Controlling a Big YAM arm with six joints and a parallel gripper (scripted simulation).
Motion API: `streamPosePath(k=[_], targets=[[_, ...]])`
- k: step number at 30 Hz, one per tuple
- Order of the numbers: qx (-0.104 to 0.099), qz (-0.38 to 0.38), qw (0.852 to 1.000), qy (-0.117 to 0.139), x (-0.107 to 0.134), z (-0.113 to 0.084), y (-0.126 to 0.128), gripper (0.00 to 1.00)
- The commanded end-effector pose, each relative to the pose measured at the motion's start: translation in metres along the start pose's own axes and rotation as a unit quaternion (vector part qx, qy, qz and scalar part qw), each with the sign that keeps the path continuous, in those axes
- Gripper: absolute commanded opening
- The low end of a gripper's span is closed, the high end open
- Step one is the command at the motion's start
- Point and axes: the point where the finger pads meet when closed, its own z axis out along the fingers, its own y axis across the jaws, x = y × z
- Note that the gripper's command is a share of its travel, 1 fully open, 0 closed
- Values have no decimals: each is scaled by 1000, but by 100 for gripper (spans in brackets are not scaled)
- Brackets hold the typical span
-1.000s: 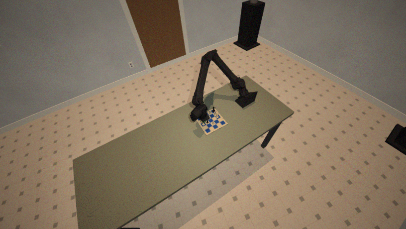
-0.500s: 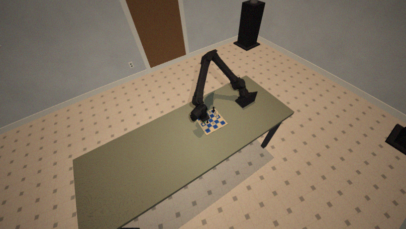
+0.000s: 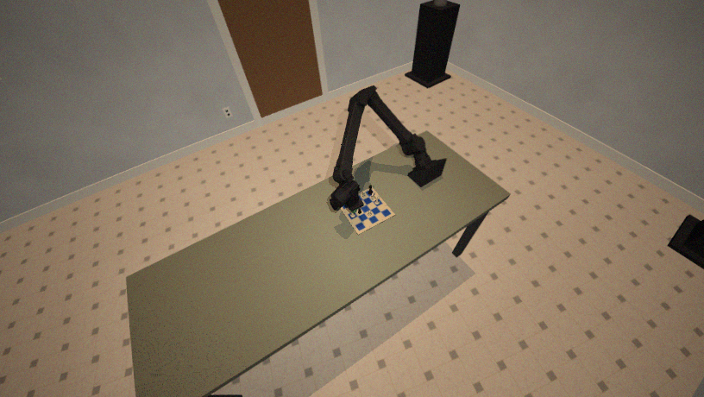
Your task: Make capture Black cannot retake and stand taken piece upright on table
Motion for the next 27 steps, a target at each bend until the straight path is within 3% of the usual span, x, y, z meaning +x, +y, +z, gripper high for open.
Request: streamPosePath(k=[1,10,11,13,14,16,17,19,20,24,25,27], targets=[[2,-9,1000,-4,-1,1,5,0],[2,-9,1000,-4,-1,1,5,0],[2,-9,1000,-4,-1,1,5,8],[2,-9,1000,-4,-1,1,5,8],[2,-9,1000,-4,-1,1,5,16],[2,-9,1000,-4,-1,1,5,16],[2,-9,1000,-4,-1,1,5,24],[2,-9,1000,-4,-1,1,5,24],[2,-9,1000,-4,-1,1,5,32],[2,-9,1000,-4,-1,1,5,32],[2,-9,1000,-4,-1,1,5,40],[2,-9,1000,-4,-1,1,5,40]])
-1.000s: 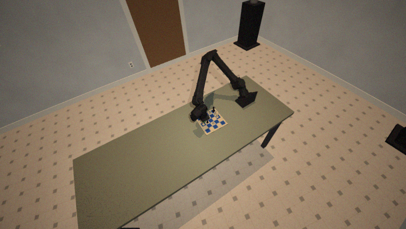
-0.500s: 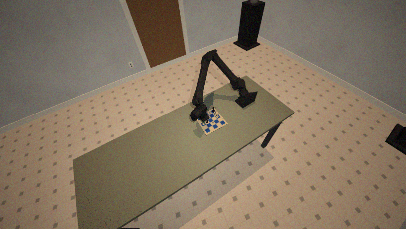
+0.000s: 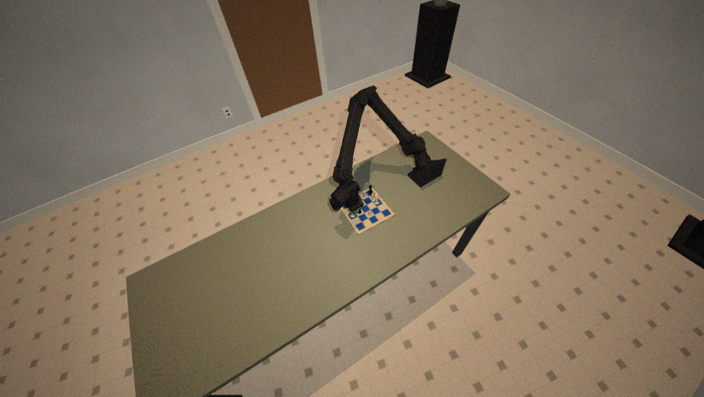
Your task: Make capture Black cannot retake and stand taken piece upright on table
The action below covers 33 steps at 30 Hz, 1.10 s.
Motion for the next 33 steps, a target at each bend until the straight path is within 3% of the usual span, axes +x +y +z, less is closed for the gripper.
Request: streamPosePath(k=[1,12,16,27,31,33], targets=[[2,-9,1000,-4,-1,1,5,40],[2,-12,1000,-7,-3,-9,9,40],[-8,13,999,-29,-20,-39,0,40],[-12,13,999,-30,-17,-96,0,40],[-8,6,1000,-23,-15,-98,7,40],[-11,10,1000,-26,-16,-109,3,40]])
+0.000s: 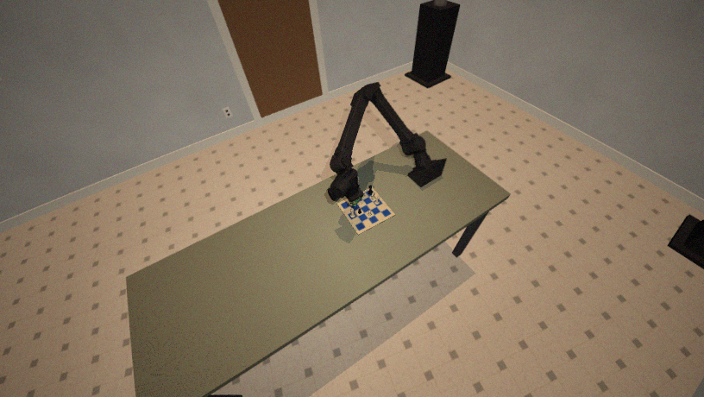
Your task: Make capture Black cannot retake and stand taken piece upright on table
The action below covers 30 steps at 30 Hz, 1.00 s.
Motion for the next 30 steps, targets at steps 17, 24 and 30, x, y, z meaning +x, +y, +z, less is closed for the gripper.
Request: streamPosePath(k=[17,24,30], targets=[[-7,21,1000,-18,-9,-36,-1,100],[-7,21,1000,-18,-9,-36,-1,100],[-7,21,1000,-18,-9,-36,-1,100]])
